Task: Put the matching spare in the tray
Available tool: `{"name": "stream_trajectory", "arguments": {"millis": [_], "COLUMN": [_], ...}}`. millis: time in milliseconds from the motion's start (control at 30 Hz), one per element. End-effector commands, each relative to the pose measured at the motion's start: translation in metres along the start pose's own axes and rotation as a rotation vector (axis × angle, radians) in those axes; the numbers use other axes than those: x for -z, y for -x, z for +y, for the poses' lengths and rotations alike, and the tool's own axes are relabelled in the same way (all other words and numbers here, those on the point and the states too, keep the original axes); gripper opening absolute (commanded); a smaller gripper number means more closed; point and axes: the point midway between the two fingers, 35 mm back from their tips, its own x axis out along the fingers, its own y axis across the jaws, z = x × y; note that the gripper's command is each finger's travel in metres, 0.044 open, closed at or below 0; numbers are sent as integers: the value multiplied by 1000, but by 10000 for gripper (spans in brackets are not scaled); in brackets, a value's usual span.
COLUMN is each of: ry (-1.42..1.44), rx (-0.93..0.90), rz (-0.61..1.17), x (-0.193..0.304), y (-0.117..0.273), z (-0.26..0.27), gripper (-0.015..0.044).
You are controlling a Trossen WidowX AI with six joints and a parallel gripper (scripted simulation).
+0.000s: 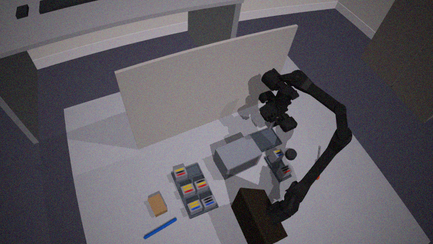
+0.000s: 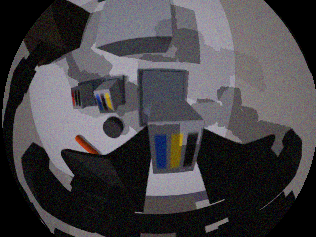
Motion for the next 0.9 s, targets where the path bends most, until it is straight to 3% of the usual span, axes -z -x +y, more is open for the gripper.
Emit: {"name": "stream_trajectory", "arguments": {"millis": [0, 867], "ry": [4, 4], "rx": [0, 1], "rz": [3, 0], "x": [0, 0], "y": [-4, -25], "z": [0, -3], "gripper": [0, 0]}}
